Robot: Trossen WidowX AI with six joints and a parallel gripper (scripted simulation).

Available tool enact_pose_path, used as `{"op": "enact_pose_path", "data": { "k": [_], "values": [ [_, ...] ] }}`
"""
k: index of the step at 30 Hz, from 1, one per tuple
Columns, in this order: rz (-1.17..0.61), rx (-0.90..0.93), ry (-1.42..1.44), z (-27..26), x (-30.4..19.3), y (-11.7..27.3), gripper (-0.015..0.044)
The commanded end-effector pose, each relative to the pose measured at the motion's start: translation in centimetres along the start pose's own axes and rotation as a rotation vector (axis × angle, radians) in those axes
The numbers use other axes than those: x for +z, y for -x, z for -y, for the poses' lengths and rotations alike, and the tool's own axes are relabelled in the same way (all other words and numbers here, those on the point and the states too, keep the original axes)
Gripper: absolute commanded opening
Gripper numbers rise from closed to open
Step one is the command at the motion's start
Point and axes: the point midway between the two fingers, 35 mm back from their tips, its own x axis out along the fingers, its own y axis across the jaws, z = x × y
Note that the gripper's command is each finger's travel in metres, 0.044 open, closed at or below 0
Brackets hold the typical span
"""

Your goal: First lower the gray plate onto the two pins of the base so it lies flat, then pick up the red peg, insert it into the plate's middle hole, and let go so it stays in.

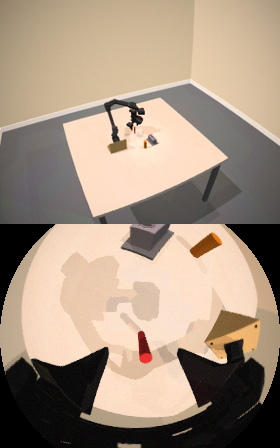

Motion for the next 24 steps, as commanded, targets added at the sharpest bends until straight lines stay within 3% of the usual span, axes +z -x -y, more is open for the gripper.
{"op": "enact_pose_path", "data": {
  "k": [1,16,24],
  "values": [
    [-0.002,0.004,-0.004,0.0,0.0,-0.6,0.0440],
    [-0.005,0.005,-0.004,0.0,-0.2,-2.7,0.0440],
    [-0.005,0.005,-0.004,0.0,-0.2,-2.7,0.0230]
  ]
}}
